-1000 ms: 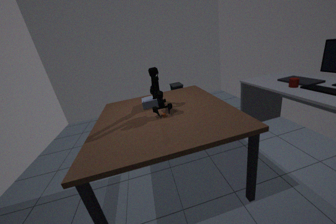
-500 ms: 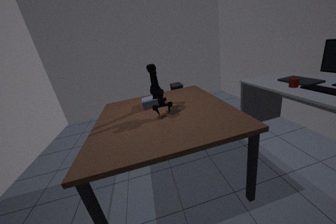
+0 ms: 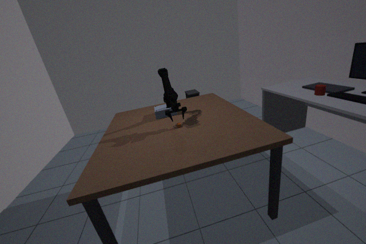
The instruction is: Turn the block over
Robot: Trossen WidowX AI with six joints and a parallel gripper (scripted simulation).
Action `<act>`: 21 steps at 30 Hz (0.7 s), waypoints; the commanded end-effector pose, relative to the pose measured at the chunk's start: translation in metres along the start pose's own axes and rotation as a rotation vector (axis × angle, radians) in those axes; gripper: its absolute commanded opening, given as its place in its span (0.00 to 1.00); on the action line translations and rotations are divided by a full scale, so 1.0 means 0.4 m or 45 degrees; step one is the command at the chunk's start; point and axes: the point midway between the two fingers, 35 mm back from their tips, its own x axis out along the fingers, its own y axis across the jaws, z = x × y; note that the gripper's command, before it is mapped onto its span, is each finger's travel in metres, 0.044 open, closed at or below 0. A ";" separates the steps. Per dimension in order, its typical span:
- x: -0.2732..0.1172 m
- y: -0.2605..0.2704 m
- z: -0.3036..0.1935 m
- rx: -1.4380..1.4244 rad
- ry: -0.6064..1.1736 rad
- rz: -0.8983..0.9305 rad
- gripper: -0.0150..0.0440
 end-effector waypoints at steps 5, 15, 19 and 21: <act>-0.074 -0.004 -0.001 0.024 0.129 0.009 1.00; -0.053 -0.004 0.042 0.003 0.368 0.003 1.00; -0.047 -0.004 0.070 0.003 0.542 0.006 1.00; -0.048 -0.004 0.084 0.007 0.628 0.009 1.00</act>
